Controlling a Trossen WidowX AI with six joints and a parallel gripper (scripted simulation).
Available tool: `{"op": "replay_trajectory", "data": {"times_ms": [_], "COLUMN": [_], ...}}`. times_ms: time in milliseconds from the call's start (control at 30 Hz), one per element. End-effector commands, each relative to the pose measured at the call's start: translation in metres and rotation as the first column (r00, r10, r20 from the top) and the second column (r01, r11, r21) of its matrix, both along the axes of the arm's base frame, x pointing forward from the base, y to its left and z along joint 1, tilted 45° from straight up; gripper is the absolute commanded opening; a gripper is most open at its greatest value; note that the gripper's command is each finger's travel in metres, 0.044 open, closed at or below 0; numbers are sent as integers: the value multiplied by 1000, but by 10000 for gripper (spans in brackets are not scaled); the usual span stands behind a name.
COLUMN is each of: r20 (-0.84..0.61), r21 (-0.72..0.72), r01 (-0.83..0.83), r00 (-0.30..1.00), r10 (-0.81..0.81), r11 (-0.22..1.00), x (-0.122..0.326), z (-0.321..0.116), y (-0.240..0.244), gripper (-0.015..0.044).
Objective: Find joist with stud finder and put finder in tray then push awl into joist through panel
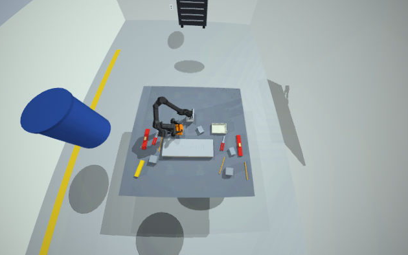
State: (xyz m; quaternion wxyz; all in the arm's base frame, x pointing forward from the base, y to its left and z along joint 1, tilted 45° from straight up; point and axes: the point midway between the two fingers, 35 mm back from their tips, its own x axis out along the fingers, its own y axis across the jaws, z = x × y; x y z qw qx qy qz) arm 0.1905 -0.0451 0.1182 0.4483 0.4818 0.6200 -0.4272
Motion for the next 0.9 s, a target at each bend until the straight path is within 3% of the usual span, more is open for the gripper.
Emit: {"op": "replay_trajectory", "data": {"times_ms": [0, 867], "r20": [-5, -6], "r21": [41, 116], "r01": [1, 15], "r00": [1000, 1000], "r10": [-1, -14], "r11": [999, 993], "x": [1, 2], "z": [0, 4], "y": [0, 10], "gripper": [0, 0]}}
